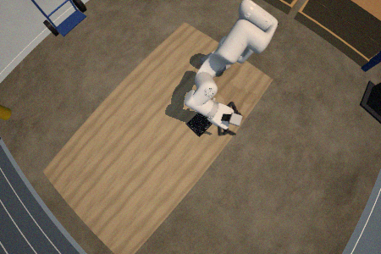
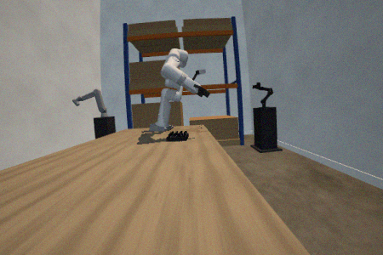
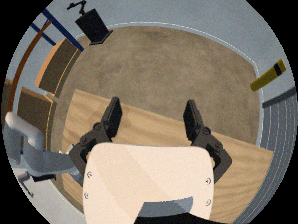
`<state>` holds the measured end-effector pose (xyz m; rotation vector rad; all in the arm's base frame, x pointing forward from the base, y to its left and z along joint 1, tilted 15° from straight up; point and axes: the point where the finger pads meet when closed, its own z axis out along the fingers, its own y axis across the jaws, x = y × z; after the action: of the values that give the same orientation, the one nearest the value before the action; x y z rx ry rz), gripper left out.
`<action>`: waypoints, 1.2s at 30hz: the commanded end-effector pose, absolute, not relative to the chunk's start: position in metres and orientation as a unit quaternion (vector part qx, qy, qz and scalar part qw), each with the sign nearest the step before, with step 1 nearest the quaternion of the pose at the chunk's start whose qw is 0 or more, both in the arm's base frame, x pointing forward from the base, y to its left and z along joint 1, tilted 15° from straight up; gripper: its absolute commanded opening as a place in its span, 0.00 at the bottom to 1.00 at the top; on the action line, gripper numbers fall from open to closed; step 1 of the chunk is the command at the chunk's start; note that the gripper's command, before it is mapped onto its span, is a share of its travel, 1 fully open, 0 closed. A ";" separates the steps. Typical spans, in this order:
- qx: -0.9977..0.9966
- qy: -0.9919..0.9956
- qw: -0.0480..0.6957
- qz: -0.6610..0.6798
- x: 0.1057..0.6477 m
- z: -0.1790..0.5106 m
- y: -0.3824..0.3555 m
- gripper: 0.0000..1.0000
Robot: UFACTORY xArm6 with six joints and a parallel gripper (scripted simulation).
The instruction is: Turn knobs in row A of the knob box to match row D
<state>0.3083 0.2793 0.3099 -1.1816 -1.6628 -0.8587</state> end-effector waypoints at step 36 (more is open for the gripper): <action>-0.849 -0.399 0.341 -0.060 0.325 0.183 0.218 1.00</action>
<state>0.3214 0.2259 0.1935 -2.0969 -1.1305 -0.2160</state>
